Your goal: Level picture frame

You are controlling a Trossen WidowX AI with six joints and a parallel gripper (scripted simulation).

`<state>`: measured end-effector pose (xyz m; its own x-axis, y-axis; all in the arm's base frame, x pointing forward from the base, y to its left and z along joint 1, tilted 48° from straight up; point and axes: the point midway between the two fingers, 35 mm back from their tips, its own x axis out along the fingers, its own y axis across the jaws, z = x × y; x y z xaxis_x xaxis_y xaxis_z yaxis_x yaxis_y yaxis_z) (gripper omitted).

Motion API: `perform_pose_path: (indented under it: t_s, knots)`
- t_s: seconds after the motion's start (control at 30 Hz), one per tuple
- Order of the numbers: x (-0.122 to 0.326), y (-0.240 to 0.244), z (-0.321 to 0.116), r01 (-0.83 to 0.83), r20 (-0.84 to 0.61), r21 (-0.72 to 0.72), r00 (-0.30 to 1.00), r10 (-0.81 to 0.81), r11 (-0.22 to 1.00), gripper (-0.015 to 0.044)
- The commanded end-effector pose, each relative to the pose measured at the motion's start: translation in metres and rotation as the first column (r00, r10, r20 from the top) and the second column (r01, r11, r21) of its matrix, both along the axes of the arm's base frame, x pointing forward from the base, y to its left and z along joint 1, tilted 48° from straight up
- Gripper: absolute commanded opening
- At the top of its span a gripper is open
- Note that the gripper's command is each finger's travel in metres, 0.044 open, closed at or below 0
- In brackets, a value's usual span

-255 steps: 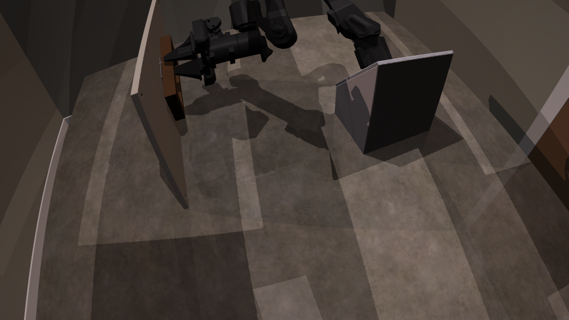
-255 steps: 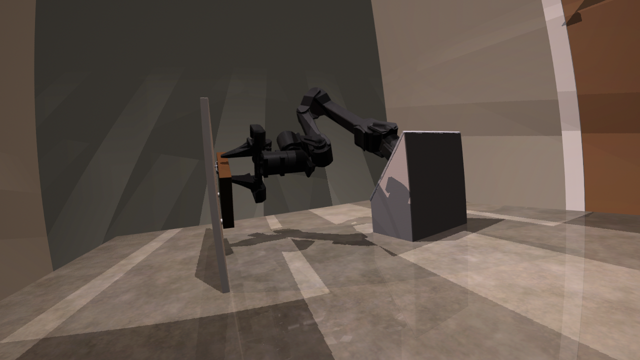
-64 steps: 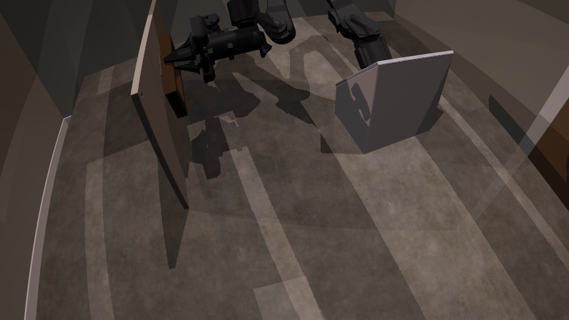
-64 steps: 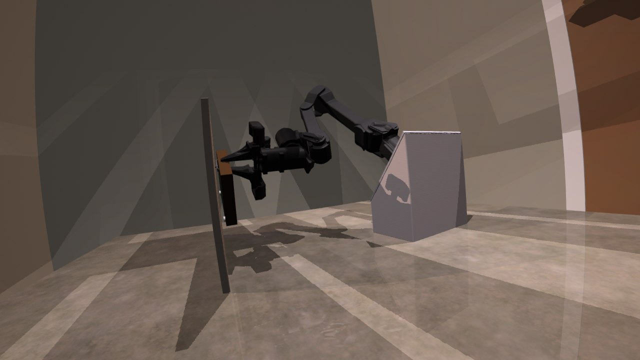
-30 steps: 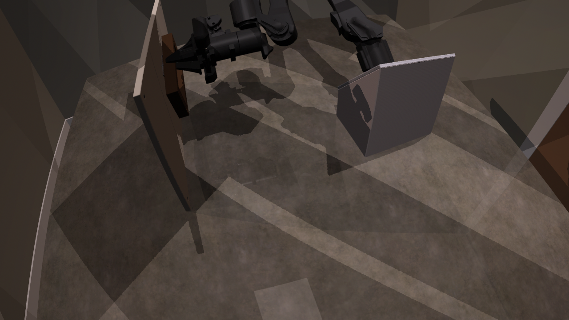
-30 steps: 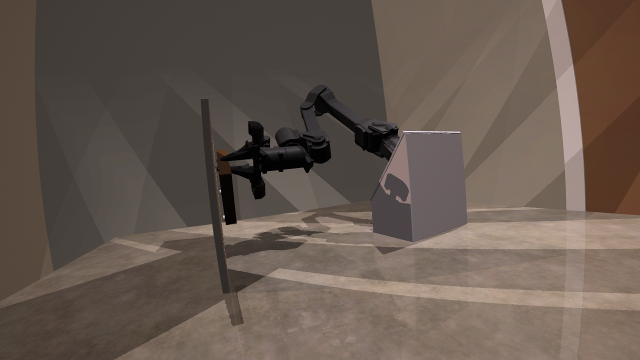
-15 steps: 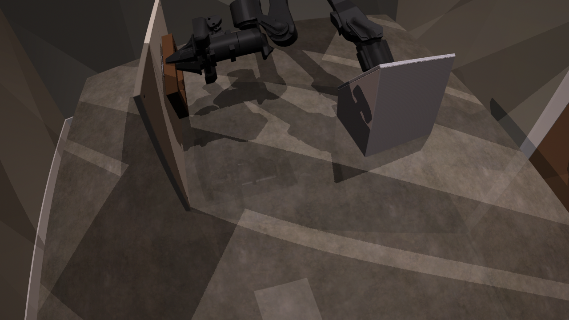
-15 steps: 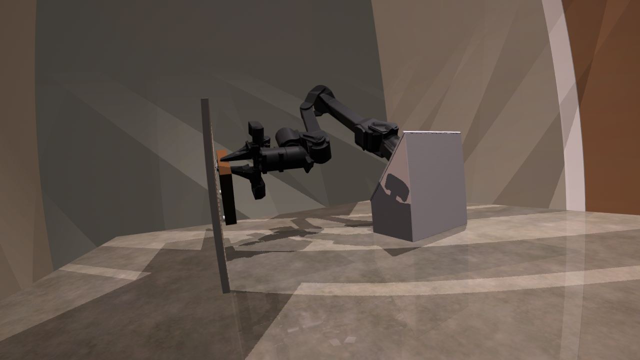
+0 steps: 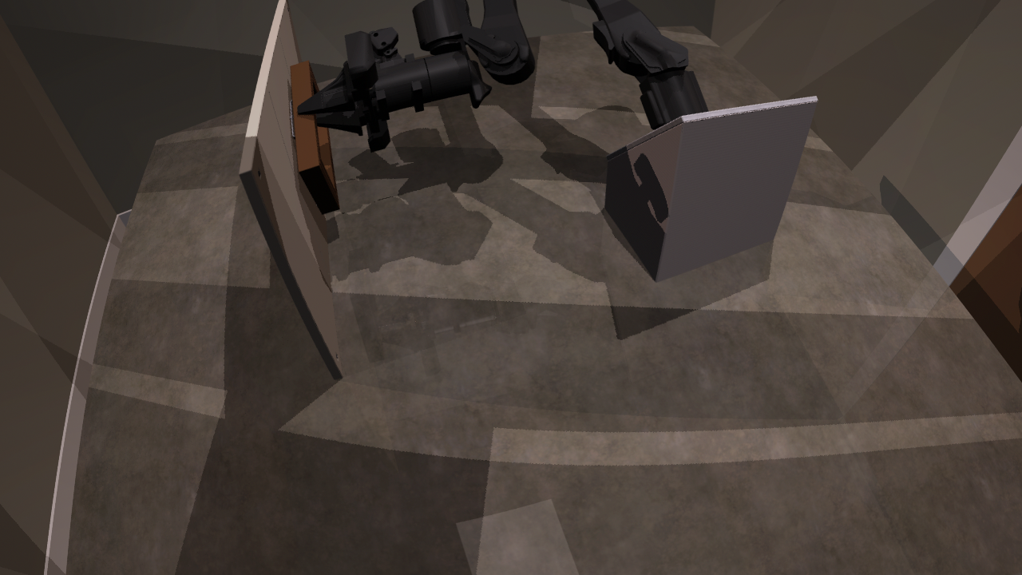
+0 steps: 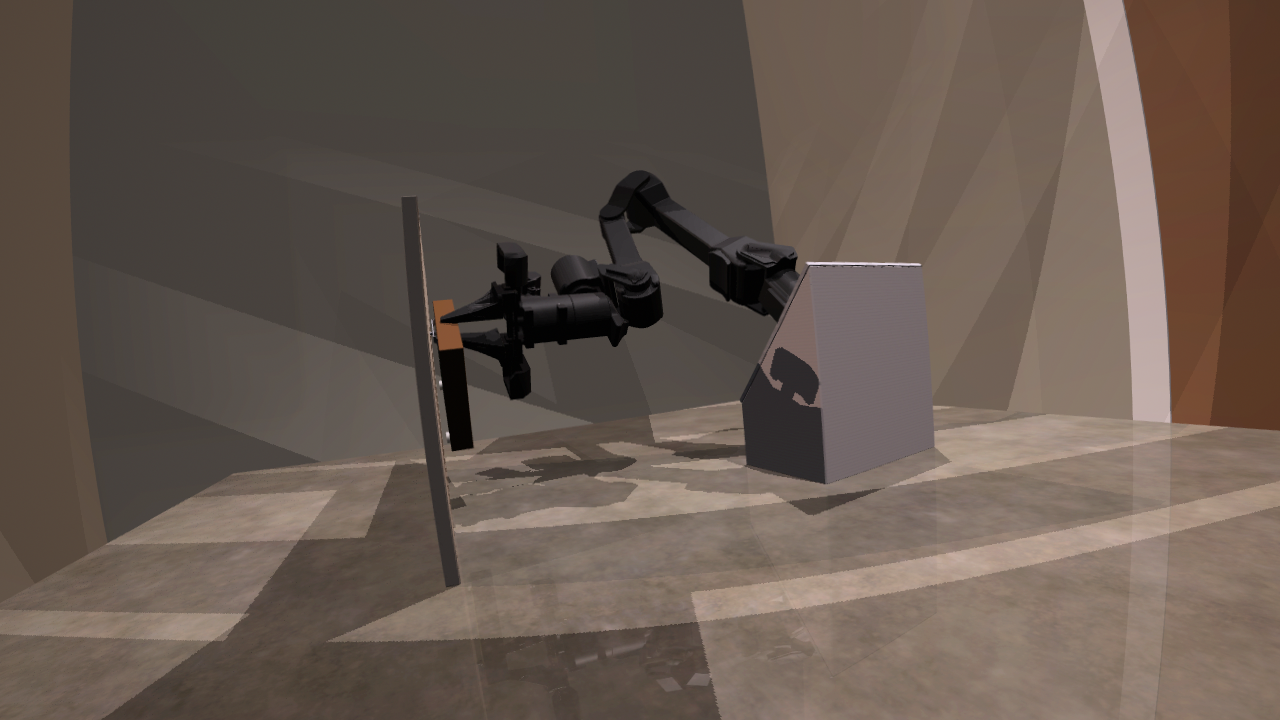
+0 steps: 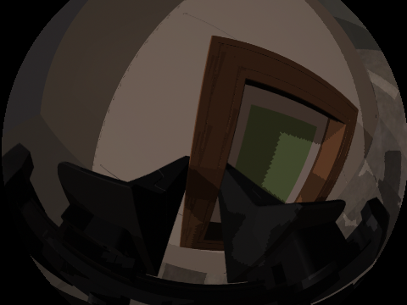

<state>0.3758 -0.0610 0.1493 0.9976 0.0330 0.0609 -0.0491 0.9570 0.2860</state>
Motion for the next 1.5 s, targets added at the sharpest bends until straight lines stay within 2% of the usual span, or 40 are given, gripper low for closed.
perform_pose_path:
  t_s: [0.0, 1.27, 1.47]
  knots:
    - [0.0003, 0.0014, 0.0012, -0.01, 0.006, 0.0, 1.0, 0.01, 1.0, 0.0]
    - [0.0004, -0.0049, -0.0007, -0.007, 0.005, 0.002, 1.0, 0.007, 1.0, 0.0]
    - [0.0004, -0.0048, -0.0007, -0.011, 0.003, 0.07, 1.0, 0.011, 0.998, 0.0]
